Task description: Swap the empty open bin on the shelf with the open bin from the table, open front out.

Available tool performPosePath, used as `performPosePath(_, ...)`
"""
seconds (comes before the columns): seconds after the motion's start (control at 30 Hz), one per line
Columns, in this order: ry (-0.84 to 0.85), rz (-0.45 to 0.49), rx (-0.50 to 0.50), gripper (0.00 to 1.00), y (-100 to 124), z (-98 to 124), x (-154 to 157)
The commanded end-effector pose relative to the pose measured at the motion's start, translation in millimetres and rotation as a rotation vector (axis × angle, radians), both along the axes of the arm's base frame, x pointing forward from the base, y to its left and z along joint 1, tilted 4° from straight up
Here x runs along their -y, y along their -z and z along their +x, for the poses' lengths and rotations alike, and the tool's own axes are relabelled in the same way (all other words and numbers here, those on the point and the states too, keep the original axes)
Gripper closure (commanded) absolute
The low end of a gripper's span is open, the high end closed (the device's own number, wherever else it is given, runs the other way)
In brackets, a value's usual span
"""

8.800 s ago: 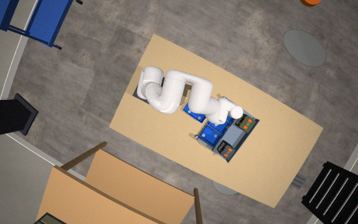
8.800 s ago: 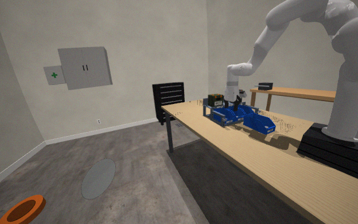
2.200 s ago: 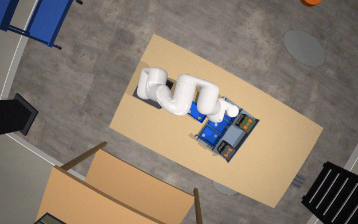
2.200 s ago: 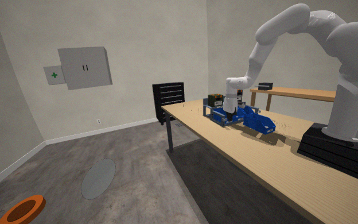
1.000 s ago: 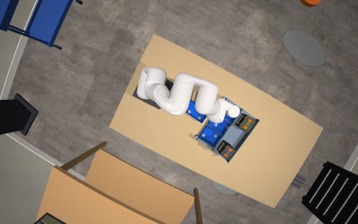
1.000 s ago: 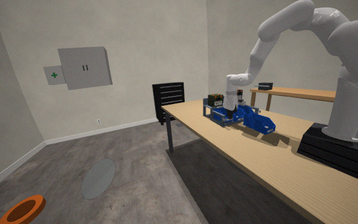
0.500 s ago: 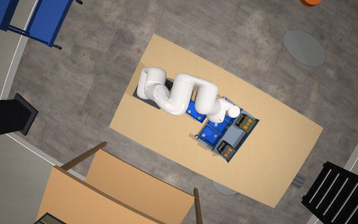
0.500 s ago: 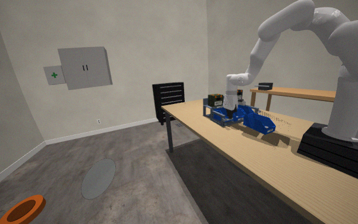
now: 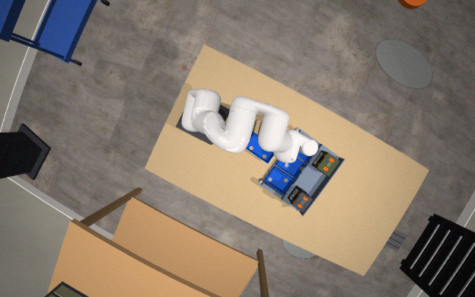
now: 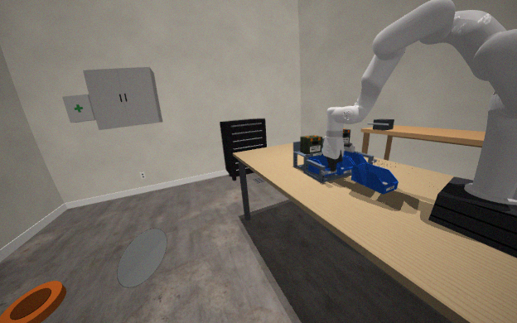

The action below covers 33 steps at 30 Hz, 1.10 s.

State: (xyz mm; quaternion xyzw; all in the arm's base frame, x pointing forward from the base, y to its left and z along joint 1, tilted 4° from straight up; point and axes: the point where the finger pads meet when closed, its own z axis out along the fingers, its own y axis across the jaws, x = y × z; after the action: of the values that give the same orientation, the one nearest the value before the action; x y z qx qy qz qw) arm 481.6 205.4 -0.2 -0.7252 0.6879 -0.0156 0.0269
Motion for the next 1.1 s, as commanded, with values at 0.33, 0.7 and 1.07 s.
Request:
performPosePath(0.33, 0.0, 0.002, 0.004, 1.0, -1.1, -10.0, -0.1)
performPosePath(0.7, 0.0, 0.002, 0.004, 1.0, 0.4, -32.0, 1.1)
performPosePath(1.07, 0.0, 0.002, 0.004, 1.0, 2.0, -56.7, 2.4)
